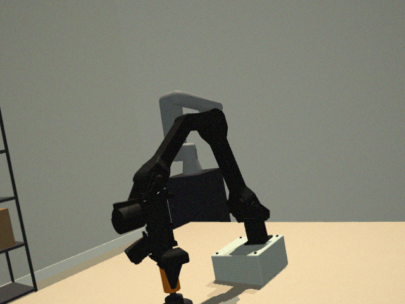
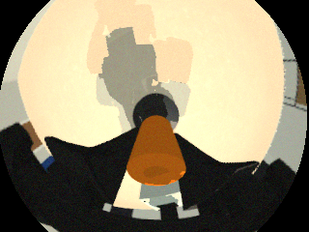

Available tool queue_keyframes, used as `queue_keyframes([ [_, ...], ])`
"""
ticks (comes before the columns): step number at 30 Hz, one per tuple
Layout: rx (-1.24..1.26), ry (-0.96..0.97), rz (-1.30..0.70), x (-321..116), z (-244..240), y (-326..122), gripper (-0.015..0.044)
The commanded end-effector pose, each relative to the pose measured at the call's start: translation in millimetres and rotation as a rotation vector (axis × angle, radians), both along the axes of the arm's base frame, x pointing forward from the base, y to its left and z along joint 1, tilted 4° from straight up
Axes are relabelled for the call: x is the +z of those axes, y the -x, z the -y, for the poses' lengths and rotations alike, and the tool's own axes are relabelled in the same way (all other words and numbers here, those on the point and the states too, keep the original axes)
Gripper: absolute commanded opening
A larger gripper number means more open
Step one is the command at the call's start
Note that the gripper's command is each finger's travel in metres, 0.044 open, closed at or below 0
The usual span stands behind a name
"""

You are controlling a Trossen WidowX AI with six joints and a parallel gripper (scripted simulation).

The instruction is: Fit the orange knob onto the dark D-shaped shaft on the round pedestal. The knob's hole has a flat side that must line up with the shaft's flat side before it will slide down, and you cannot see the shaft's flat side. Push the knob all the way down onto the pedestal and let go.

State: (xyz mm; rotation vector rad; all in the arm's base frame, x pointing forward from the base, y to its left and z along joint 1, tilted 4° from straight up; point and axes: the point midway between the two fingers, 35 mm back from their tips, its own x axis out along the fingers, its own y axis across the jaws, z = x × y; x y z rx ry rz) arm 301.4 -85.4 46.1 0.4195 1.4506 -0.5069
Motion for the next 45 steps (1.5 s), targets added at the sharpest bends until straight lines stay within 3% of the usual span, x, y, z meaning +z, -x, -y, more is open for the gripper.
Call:
queue_keyframes([
  [1, -0.007, 0.0, 0.002, -1.1, 0.4, -0.8, 0.0],
  [18, -0.007, 0.0, 0.002, 3.2, 0.3, -2.4, 0.0],
  [26, -0.215, -0.011, 0.018, 4.7, 0.9, -4.3, 0.0],
  [45, -0.215, -0.011, 0.018, 1.3, 1.6, -4.8, 0.0],
])
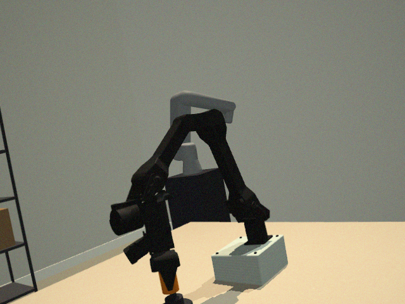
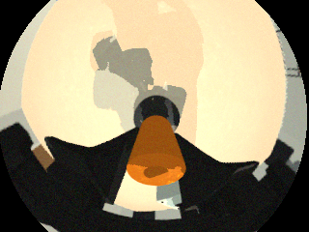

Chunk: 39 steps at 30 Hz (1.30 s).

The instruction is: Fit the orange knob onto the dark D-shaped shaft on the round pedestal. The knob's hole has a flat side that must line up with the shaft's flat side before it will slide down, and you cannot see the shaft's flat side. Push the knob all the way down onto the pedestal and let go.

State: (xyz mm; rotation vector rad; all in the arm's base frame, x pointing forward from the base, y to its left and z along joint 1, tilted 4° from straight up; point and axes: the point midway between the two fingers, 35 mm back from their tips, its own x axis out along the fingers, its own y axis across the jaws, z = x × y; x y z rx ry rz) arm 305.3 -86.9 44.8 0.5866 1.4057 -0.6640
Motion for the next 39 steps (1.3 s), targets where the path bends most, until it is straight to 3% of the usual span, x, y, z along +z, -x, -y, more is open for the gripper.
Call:
queue_keyframes([
  [1, -0.005, 0.001, 0.006, 3.0, -0.1, -0.5, 0.0],
  [12, -0.213, -0.01, 0.021, 5.2, -1.7, 4.1, 0.0],
  [39, -0.213, -0.009, 0.021, 0.7, -0.8, 2.6, 0.0],
])
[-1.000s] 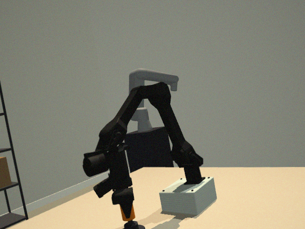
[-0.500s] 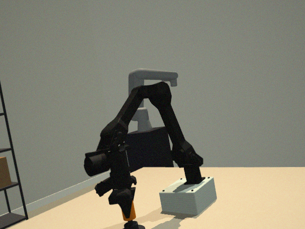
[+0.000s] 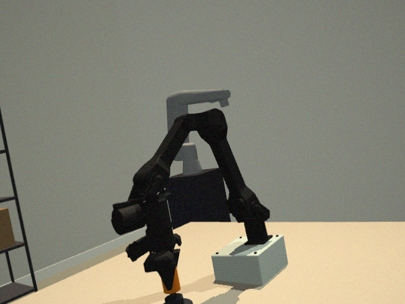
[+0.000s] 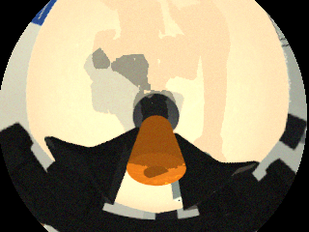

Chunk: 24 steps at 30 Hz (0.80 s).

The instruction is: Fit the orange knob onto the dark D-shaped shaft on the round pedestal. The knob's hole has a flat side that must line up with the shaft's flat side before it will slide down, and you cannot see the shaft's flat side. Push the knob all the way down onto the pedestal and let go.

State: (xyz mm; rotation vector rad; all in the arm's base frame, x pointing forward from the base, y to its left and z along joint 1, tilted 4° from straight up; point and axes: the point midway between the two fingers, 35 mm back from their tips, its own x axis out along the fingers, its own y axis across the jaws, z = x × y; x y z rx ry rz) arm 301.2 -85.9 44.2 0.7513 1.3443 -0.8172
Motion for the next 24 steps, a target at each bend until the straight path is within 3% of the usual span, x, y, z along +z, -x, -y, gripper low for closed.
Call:
queue_keyframes([
  [1, -0.005, 0.0, 0.005, 2.7, 0.2, -1.5, 0.0],
  [7, -0.03, -0.001, 0.007, 5.2, 0.3, -2.3, 0.0],
  [13, -0.213, -0.01, 0.02, 6.6, 0.9, -4.2, 0.0],
  [24, -0.213, -0.01, 0.02, 0.8, 1.7, -5.4, 0.0],
])
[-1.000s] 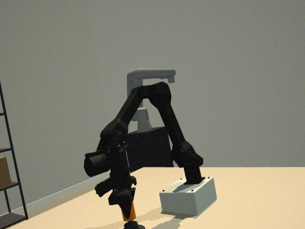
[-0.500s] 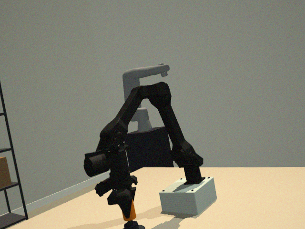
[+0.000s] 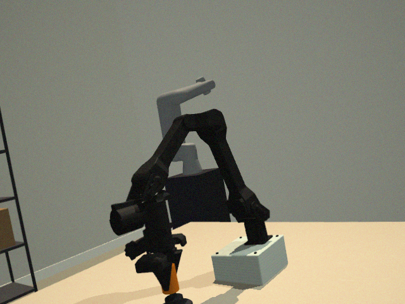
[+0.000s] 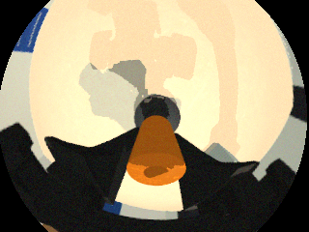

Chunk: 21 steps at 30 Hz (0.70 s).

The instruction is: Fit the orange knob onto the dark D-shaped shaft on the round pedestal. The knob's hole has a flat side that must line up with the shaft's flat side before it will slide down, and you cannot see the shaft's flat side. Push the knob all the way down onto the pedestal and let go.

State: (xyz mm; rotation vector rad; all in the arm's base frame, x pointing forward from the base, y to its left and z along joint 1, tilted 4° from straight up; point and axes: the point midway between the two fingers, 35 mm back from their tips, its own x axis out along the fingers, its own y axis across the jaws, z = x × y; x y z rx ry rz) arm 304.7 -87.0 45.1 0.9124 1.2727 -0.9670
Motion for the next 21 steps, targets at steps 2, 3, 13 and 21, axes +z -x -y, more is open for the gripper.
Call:
queue_keyframes([
  [2, -0.007, 0.001, 0.006, 0.0, 0.5, -1.6, 0.0],
  [3, -0.007, 0.001, 0.006, -0.1, 0.4, -1.3, 0.0],
  [13, -0.007, 0.0, 0.006, 4.4, -0.4, 0.5, 0.0],
  [21, -0.215, -0.01, 0.021, 4.7, -1.5, 4.1, 0.0],
])
